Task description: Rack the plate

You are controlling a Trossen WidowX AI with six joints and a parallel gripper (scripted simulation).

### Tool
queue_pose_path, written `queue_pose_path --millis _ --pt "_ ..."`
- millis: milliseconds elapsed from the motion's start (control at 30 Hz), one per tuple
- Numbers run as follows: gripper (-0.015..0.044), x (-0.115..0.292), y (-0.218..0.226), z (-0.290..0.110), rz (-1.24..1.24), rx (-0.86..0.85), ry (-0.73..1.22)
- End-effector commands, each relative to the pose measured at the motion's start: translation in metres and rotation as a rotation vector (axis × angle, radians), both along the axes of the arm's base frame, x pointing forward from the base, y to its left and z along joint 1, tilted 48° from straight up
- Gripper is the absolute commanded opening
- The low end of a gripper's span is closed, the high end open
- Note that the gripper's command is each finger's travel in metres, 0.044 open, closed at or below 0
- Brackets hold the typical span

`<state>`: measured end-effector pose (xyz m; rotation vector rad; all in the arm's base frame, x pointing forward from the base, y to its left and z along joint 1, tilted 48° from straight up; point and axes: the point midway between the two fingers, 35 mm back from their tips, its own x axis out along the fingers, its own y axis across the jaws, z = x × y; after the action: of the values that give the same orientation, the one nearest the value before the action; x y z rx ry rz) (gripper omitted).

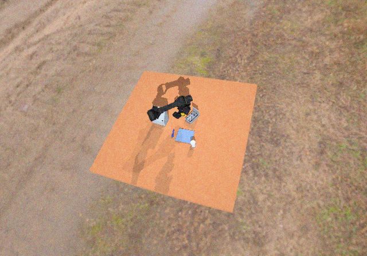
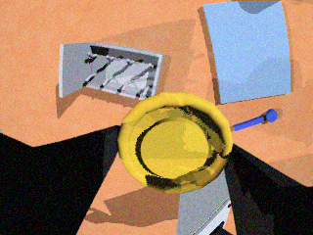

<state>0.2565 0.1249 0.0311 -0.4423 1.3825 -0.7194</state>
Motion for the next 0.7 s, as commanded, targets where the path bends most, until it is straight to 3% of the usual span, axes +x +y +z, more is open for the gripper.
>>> queue_pose_path --millis 0,667 --pt "0.0 -0.002 -0.007 -0.011 0.02 0.061 0.094" --pt "0.0 -0.006 -0.034 -0.056 0.213 0.407 0.412"
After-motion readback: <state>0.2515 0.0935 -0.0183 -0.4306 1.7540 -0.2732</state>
